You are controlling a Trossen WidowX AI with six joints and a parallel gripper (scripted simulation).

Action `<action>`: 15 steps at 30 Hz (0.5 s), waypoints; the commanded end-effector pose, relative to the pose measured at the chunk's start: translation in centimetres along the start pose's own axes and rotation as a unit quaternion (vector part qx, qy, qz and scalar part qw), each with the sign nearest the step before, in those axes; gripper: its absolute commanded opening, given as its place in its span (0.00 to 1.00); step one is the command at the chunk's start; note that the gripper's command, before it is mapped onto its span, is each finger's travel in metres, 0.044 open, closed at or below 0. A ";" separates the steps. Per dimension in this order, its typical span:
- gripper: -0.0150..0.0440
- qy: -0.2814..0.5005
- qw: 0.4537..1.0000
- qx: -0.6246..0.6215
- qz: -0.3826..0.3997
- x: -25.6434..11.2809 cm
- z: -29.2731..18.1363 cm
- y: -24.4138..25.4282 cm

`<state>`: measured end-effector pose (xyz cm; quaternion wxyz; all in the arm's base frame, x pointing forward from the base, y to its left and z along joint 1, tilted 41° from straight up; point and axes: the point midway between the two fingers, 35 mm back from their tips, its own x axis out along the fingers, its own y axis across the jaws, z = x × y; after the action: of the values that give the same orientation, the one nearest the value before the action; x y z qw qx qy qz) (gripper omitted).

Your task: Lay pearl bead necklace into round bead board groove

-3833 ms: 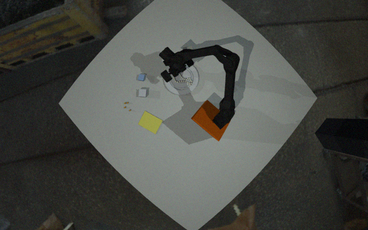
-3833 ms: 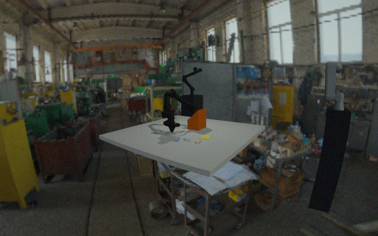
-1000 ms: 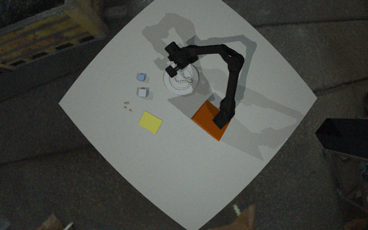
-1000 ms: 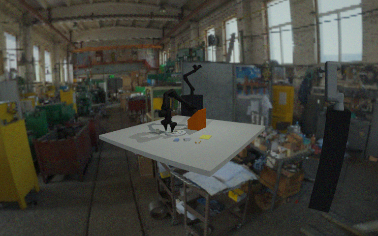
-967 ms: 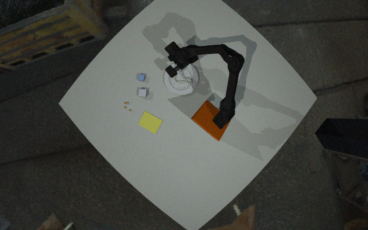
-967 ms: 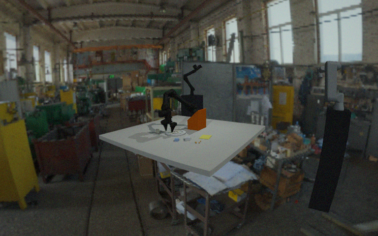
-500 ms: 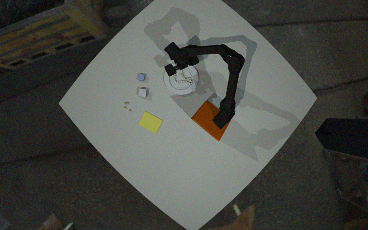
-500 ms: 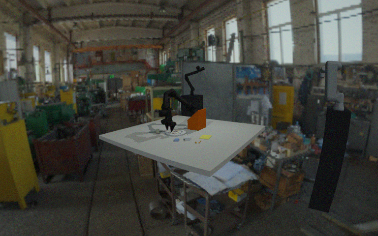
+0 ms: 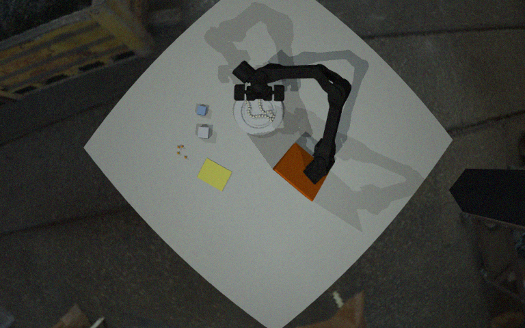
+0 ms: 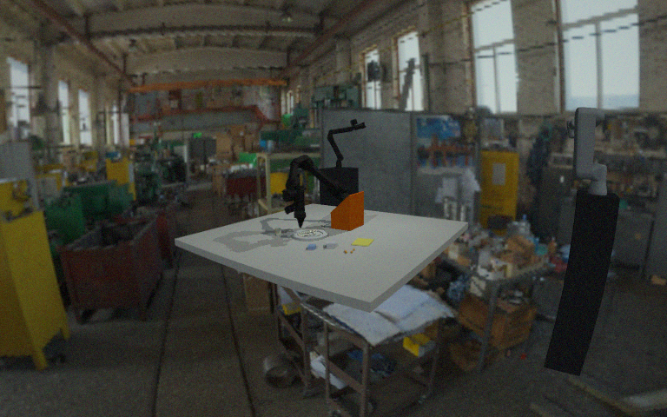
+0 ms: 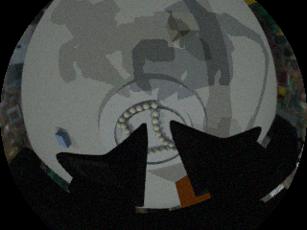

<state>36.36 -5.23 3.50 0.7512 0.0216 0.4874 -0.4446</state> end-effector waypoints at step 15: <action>0.46 -0.004 1.000 0.012 0.003 1.3 0.2 0.1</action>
<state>36.70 -5.84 3.02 0.7553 0.0329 0.4766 -0.4486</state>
